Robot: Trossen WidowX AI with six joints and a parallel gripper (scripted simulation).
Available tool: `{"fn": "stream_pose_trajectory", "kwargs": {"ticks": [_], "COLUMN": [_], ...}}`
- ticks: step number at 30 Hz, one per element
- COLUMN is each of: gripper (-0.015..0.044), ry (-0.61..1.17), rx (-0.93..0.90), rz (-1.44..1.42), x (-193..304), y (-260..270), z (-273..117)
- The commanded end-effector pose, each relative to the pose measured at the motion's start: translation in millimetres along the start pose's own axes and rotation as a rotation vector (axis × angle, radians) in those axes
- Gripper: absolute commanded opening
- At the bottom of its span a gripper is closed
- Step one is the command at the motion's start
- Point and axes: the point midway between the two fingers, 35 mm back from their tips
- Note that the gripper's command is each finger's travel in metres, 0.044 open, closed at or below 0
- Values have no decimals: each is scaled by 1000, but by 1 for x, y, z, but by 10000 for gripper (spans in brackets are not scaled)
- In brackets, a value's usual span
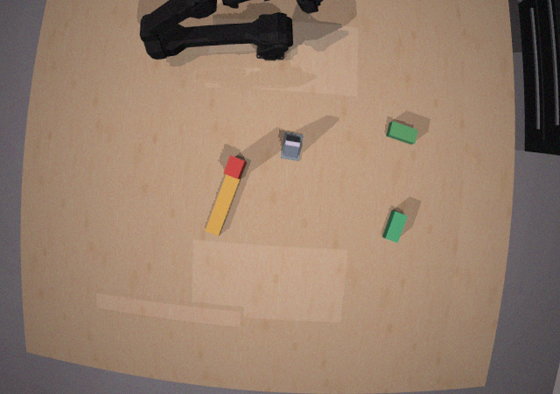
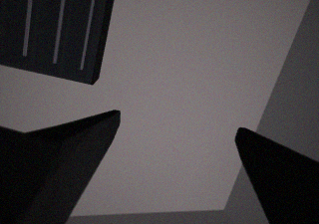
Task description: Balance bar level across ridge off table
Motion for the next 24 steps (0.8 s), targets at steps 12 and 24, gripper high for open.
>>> {"fn": "stream_pose_trajectory", "kwargs": {"ticks": [12,24], "gripper": [315,315], "ry": [80,245], "rx": [-174,-356], "rz": [92,262], "x": [13,40], "y": [18,47], "z": [23,46]}}
Point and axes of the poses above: the point midway between the two fingers, 35 mm back from their tips, its own z axis out along the fingers, its own y axis across the jaws, x = y × z, and after that the axes turned 14 degrees about -z, right-handed
